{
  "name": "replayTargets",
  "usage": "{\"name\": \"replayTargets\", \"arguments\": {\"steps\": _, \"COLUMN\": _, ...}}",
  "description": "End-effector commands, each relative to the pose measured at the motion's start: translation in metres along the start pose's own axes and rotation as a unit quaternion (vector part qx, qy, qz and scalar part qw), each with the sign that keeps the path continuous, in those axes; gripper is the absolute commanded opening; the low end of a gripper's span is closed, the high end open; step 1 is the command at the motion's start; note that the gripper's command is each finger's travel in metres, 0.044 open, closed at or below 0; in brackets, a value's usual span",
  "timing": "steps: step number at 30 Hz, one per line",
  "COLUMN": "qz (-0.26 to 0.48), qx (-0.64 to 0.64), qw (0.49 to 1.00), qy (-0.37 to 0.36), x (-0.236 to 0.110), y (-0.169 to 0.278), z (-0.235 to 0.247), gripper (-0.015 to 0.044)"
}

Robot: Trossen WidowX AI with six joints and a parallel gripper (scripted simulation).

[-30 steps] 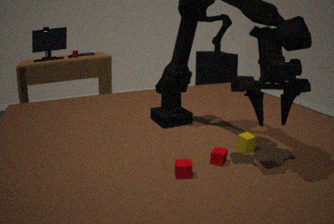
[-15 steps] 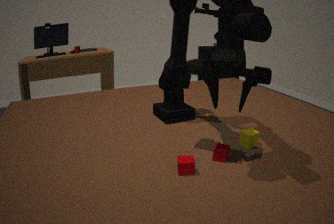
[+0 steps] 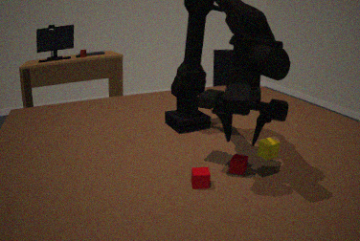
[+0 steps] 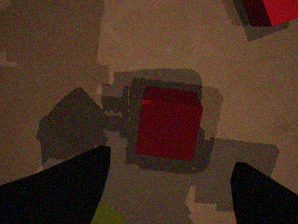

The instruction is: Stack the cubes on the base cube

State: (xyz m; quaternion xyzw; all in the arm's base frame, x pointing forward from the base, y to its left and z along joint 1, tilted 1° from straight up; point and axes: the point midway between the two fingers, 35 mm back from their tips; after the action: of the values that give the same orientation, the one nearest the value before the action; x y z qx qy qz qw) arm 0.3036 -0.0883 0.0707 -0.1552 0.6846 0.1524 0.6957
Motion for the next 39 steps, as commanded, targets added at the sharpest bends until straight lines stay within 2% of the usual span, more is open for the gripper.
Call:
{"name": "replayTargets", "arguments": {"steps": 1, "qz": 0.001, "qx": 0.003, "qw": 1.000, "qy": -0.004, "x": 0.008, "y": 0.000, "z": 0.001, "gripper": 0.0265}}
{"name": "replayTargets", "arguments": {"steps": 31, "qz": 0.001, "qx": 0.003, "qw": 1.000, "qy": -0.004, "x": 0.053, "y": 0.001, "z": 0.001, "gripper": 0.0265}}
{"name": "replayTargets", "arguments": {"steps": 37, "qz": 0.001, "qx": 0.003, "qw": 1.000, "qy": -0.004, "x": 0.053, "y": 0.001, "z": 0.001, "gripper": 0.0107}}
{"name": "replayTargets", "arguments": {"steps": 39, "qz": 0.001, "qx": 0.003, "qw": 1.000, "qy": -0.004, "x": 0.053, "y": 0.001, "z": 0.001, "gripper": 0.0105}}
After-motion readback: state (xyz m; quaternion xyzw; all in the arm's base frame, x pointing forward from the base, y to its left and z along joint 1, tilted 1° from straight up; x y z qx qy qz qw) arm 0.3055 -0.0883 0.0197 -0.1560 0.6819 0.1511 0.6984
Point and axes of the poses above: the point midway between the two fingers, 35 mm back from their tips, its own x axis out along the fingers, its own z axis across the jaws, y = z × x, and after that the axes turned 1 degree about x, right-handed
